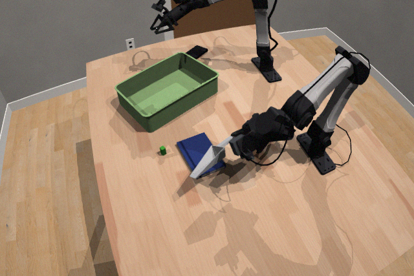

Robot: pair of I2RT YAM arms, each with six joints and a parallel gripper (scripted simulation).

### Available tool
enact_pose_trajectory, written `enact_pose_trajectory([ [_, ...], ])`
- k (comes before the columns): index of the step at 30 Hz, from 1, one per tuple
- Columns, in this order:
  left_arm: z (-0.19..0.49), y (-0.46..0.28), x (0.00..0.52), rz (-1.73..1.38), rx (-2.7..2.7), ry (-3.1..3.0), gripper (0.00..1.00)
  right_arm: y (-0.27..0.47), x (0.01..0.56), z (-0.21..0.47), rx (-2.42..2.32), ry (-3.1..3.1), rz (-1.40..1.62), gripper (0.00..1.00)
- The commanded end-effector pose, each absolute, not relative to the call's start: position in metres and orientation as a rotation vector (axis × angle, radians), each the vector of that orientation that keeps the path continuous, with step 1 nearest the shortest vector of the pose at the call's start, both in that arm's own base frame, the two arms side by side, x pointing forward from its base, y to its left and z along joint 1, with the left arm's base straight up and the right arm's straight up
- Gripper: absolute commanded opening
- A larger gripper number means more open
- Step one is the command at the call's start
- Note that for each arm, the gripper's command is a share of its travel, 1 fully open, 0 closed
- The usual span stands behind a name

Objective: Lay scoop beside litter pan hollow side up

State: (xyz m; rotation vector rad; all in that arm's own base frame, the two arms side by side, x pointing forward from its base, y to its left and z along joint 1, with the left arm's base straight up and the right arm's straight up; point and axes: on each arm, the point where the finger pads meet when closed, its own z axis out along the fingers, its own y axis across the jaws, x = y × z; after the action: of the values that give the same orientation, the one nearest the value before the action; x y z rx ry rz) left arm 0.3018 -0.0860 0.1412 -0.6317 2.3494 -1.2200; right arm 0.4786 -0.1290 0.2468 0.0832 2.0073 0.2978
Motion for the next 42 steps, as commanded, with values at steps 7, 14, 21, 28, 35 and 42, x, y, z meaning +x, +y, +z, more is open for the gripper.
enact_pose_trajectory([
  [7, 0.172, -0.136, 0.309, -1.328, -0.758, 2.031, 0.03, 0.006, 0.519, 0.253, -0.113, 2.129, 0.350, 1.00],
  [14, 0.173, -0.188, 0.297, -1.416, -0.753, 1.987, 0.03, 0.145, 0.509, 0.264, -0.368, 2.153, 0.407, 1.00],
  [21, 0.183, -0.231, 0.284, -1.514, -0.749, 1.901, 0.03, 0.243, 0.476, 0.274, -0.560, 2.143, 0.444, 1.00],
  [28, 0.204, -0.291, 0.264, -1.672, -0.773, 1.745, 0.03, 0.373, 0.389, 0.290, -0.851, 2.081, 0.498, 1.00],
  [35, 0.210, -0.329, 0.252, -1.740, -0.770, 1.689, 0.03, 0.445, 0.310, 0.301, -1.043, 2.010, 0.542, 1.00],
  [42, 0.202, -0.340, 0.246, -1.738, -0.753, 1.729, 0.03, 0.467, 0.278, 0.307, -1.110, 1.972, 0.568, 1.00],
])
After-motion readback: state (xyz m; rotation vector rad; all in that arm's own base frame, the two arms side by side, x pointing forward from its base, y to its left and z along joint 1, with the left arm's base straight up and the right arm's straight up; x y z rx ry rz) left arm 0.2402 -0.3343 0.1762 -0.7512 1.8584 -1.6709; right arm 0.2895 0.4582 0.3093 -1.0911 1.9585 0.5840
